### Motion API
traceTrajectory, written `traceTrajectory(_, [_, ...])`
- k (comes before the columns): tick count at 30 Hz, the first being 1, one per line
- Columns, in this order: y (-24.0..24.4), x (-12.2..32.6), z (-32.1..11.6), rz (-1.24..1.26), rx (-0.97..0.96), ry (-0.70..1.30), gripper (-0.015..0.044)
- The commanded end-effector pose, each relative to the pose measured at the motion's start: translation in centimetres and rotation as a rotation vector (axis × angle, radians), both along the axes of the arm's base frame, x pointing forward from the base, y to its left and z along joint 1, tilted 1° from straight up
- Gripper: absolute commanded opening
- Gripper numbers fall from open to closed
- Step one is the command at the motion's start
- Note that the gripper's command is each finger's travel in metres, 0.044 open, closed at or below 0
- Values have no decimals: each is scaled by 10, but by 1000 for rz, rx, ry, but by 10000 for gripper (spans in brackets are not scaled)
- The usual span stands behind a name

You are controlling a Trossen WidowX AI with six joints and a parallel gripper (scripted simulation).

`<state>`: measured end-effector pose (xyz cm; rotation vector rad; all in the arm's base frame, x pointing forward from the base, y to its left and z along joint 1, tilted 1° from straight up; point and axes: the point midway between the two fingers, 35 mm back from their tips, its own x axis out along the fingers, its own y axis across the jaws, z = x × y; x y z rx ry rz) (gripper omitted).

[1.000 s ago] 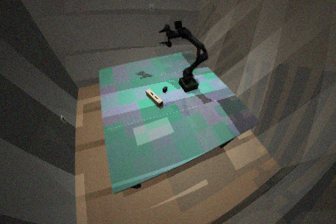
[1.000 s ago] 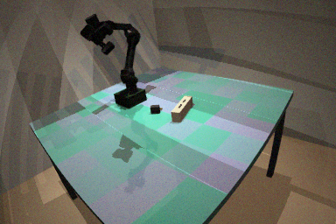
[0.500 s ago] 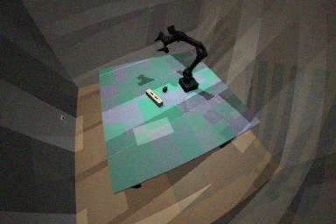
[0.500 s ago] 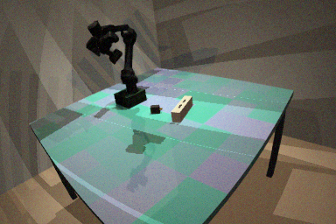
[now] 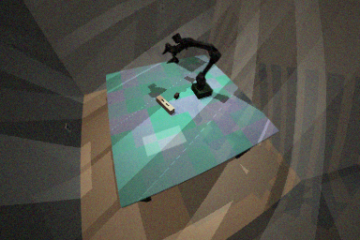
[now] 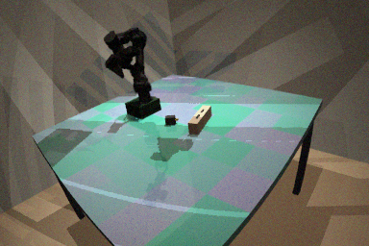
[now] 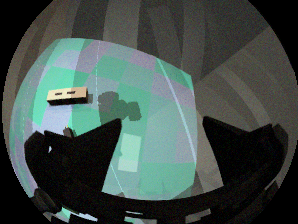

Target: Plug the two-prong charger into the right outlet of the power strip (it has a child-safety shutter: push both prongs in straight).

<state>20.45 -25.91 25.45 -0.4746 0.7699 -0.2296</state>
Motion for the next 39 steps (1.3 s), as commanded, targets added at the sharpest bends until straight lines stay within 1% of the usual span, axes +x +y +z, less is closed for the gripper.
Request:
traceTrajectory(1, [8, 9, -21, 12, 60, 44, 440])
traceTrajectory(20, [59, 38, -93, 91, 230, 262, 440])
traceTrajectory(39, [118, 44, -155, 170, 314, 525, 440])
